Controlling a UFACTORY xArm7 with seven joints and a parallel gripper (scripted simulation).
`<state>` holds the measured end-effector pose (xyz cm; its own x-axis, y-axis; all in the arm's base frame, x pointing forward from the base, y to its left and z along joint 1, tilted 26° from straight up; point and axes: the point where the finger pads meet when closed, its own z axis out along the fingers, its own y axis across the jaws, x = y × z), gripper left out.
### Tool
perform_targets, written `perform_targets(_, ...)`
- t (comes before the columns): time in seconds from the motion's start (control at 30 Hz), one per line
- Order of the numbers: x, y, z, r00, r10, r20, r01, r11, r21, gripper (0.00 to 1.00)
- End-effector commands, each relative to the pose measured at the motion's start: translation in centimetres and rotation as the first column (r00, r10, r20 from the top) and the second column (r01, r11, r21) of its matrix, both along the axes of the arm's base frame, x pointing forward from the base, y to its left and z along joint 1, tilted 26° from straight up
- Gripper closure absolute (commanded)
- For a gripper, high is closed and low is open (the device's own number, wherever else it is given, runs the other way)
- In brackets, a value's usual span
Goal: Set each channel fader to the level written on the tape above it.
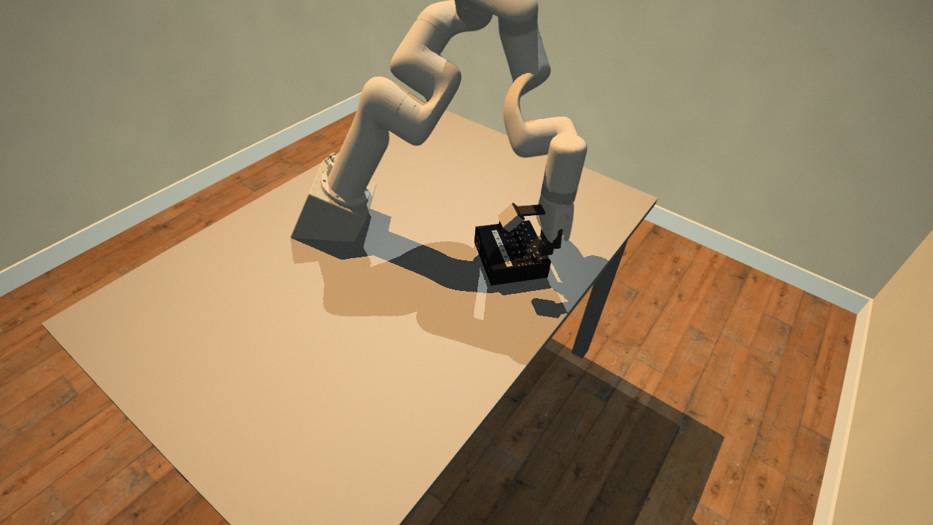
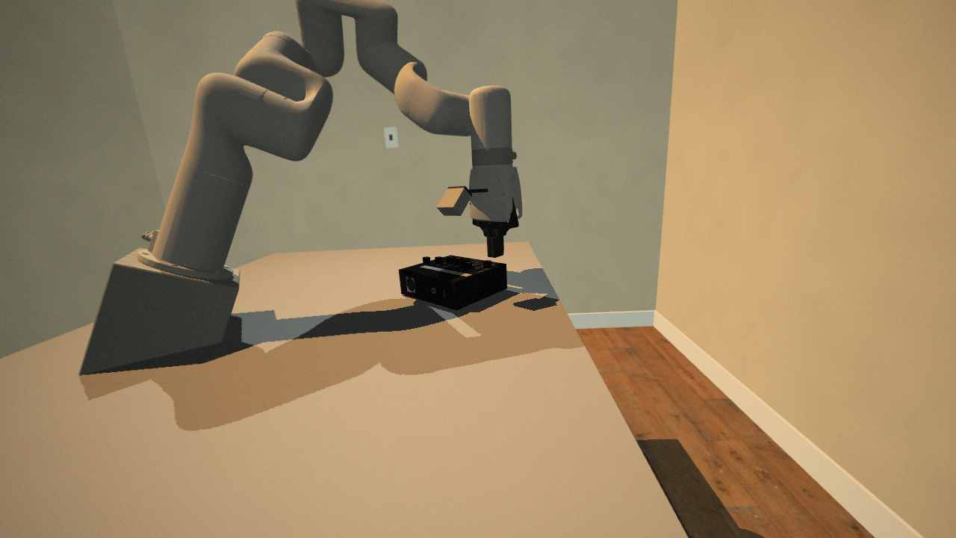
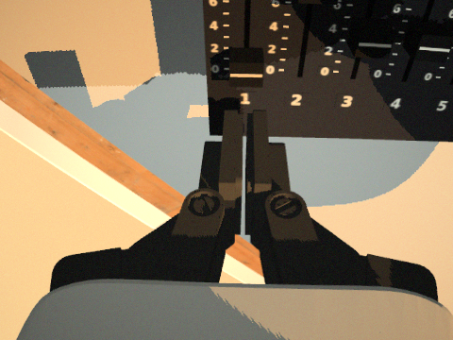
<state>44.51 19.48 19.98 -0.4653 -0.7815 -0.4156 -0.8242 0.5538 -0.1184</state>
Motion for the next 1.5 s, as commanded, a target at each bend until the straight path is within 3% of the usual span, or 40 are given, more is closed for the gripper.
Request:
perform_targets(0.0, 0.1, 0.0, 0.1, 1.000, -0.001, 0.003, 0.001, 1.000, 0.001, 1.00)
perform_targets(1.47, 0.5, 0.3, -0.9, 1.000, -0.001, 0.003, 0.001, 1.000, 0.001, 1.00)
